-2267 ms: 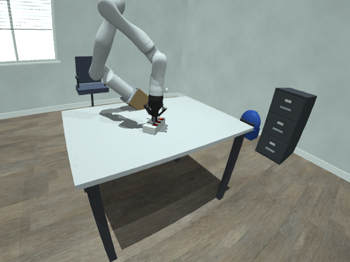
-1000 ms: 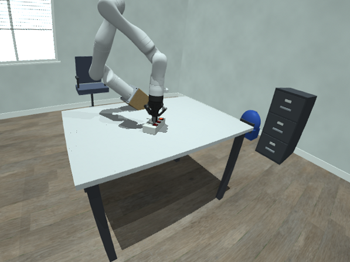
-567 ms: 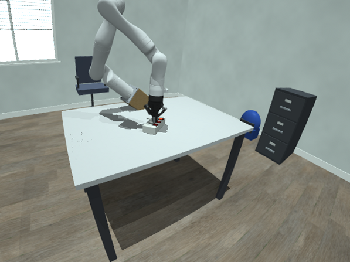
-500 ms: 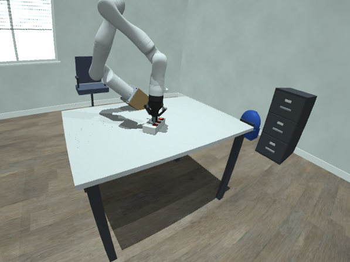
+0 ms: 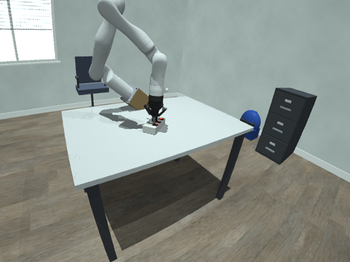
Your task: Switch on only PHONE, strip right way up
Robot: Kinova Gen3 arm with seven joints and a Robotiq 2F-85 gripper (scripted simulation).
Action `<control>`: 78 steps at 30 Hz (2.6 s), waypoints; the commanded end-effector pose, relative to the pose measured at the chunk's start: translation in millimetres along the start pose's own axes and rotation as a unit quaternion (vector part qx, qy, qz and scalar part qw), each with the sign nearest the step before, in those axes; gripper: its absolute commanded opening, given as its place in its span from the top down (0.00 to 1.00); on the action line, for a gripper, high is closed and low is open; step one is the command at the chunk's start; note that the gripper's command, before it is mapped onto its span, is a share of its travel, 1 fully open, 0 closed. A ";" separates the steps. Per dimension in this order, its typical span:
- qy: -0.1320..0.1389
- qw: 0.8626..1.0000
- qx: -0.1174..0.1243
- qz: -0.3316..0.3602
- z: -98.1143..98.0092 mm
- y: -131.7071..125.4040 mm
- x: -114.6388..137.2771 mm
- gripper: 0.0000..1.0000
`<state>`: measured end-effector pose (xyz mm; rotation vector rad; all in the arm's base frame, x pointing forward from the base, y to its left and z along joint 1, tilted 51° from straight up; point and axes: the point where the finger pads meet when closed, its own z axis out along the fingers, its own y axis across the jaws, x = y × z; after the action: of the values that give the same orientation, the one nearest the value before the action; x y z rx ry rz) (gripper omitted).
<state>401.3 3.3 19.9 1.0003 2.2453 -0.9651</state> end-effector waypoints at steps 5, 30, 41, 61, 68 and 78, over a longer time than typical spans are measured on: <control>-0.001 1.000 -0.003 0.000 0.2 3.0 -1.2 1.00; -0.001 1.000 -0.001 -0.001 6.3 0.8 -1.0 1.00; -0.001 1.000 -0.002 -0.001 10.3 1.0 -1.0 1.00; -0.001 1.000 -0.002 -0.001 10.5 1.4 -1.1 1.00; -0.001 1.000 -0.002 -0.001 11.0 1.3 -1.1 1.00; -0.001 1.000 -0.002 -0.001 11.0 1.3 -1.1 1.00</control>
<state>403.7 -3.6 14.9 0.9976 2.2463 -0.9659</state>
